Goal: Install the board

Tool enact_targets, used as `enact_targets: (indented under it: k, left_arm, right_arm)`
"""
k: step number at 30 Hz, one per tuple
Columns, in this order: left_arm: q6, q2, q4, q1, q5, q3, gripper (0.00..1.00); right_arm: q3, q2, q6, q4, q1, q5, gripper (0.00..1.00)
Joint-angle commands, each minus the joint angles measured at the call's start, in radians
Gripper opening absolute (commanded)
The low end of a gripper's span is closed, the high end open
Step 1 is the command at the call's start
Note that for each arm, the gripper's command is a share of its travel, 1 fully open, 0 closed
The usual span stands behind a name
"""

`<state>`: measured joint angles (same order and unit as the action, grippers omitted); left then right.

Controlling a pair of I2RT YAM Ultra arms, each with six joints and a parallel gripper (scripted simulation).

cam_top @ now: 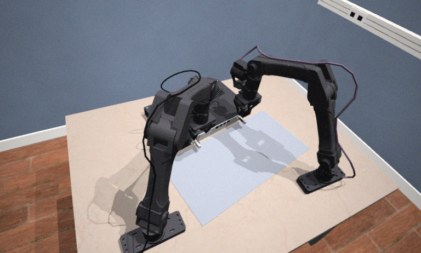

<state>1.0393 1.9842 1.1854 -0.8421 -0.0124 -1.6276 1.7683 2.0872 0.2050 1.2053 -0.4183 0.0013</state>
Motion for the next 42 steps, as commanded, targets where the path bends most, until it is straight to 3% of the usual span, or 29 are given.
enact_targets:
  k: [1,13,25,27,32,42]
  left_arm:
    - [0.009,-0.031,0.057,-0.013,-0.013,-0.035,0.64]
    - [0.008,-0.026,0.056,-0.014,-0.012,-0.028,0.64]
    - [0.004,-0.026,0.056,-0.008,-0.004,-0.028,0.64]
    - [0.004,-0.026,0.056,-0.008,-0.004,-0.028,0.64]
    - [0.004,-0.026,0.056,-0.008,-0.004,-0.028,0.64]
    - [0.004,-0.026,0.056,-0.008,-0.004,-0.028,0.64]
  right_arm:
    - [0.035,-0.025,0.009,0.064,-0.003,0.013,0.64]
    - [-0.017,-0.07,0.001,-0.024,0.002,0.046,0.64]
    - [-0.306,-0.501,-0.056,-0.304,0.064,0.163,0.64]
    - [-0.306,-0.501,-0.056,-0.304,0.064,0.163,0.64]
    - [-0.434,-0.716,-0.115,-0.489,0.114,0.191,0.64]
    - [-0.593,-0.965,-0.212,-0.825,0.235,0.122,0.64]
